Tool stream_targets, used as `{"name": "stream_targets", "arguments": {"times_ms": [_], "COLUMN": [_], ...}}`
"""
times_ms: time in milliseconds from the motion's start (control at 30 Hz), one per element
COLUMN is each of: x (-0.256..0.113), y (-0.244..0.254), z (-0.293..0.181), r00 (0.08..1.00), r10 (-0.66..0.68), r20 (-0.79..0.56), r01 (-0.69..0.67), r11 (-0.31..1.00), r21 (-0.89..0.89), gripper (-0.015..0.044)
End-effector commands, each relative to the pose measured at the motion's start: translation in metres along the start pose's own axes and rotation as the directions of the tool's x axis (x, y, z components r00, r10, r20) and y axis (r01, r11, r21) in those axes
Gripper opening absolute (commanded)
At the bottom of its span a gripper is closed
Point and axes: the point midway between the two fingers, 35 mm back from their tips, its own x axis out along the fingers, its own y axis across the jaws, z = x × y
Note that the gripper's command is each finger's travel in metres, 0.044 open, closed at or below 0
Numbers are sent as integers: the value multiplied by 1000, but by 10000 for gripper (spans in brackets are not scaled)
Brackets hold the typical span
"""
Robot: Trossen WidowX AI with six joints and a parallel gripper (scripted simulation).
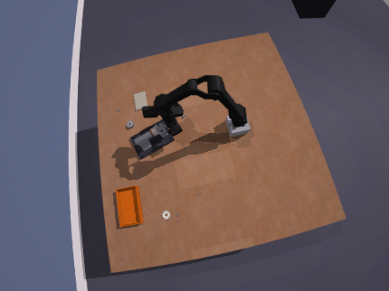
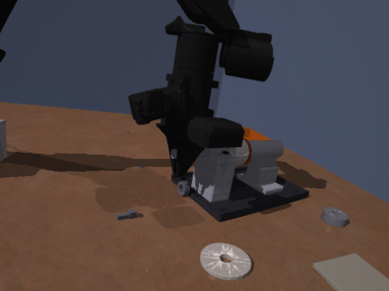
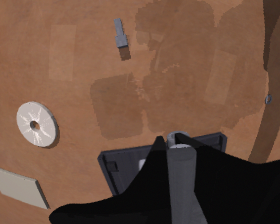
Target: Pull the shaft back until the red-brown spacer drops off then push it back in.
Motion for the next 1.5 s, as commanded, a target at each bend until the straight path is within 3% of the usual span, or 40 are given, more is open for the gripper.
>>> {"name": "stream_targets", "arguments": {"times_ms": [0, 1467], "x": [0, 0], "y": [0, 0], "z": [2, 7], "r00": [1000, 1000], "r10": [1, 1], "r20": [4, 4], "r01": [-1, -1], "r11": [1000, 1000], "r21": [-2, -2], "gripper": [0, 0]}}
